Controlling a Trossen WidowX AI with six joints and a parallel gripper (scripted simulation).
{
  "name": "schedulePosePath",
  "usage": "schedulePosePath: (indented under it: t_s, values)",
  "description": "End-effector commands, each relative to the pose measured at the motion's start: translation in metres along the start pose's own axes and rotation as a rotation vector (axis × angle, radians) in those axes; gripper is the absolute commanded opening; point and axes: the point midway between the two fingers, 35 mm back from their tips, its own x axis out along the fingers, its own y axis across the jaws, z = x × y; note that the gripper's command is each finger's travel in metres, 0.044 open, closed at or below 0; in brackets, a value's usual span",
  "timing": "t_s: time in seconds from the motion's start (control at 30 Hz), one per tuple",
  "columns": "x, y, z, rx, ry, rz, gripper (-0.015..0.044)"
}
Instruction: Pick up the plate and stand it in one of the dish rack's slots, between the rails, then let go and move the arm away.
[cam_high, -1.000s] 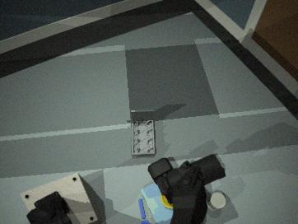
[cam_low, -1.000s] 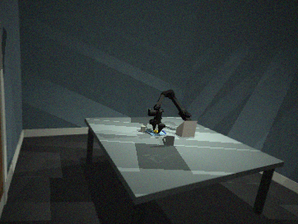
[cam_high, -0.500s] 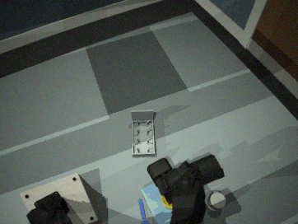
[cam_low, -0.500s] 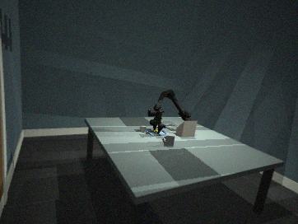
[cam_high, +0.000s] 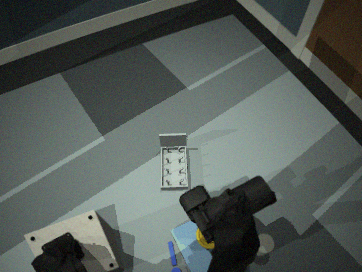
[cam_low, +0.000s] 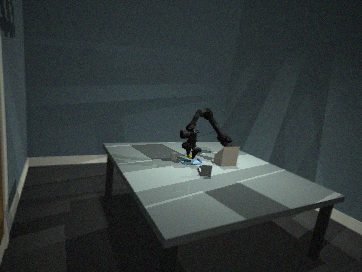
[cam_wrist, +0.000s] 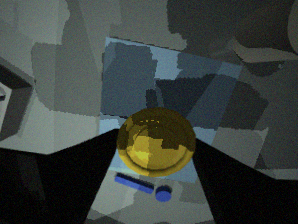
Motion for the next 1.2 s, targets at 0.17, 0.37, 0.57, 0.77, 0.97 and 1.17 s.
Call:
schedulePosePath:
  t_s: [0.17,0.37,0.57,0.77,0.97,1.17]
  values:
    - [-0.05,0.002,0.01,0.01,-0.015,0.013,0.0]
    - [-0.08,0.004,0.011,0.009,-0.014,0.014,0.0]
    - [-0.108,0.005,0.011,0.009,-0.012,0.011,0.0]
    - [-0.133,0.005,0.01,0.01,-0.011,0.005,0.0]
    - [-0.146,0.006,0.009,0.015,-0.01,0.001,0.0]
    - [-0.147,0.05,0.001,0.183,-0.011,0.012,0.0]
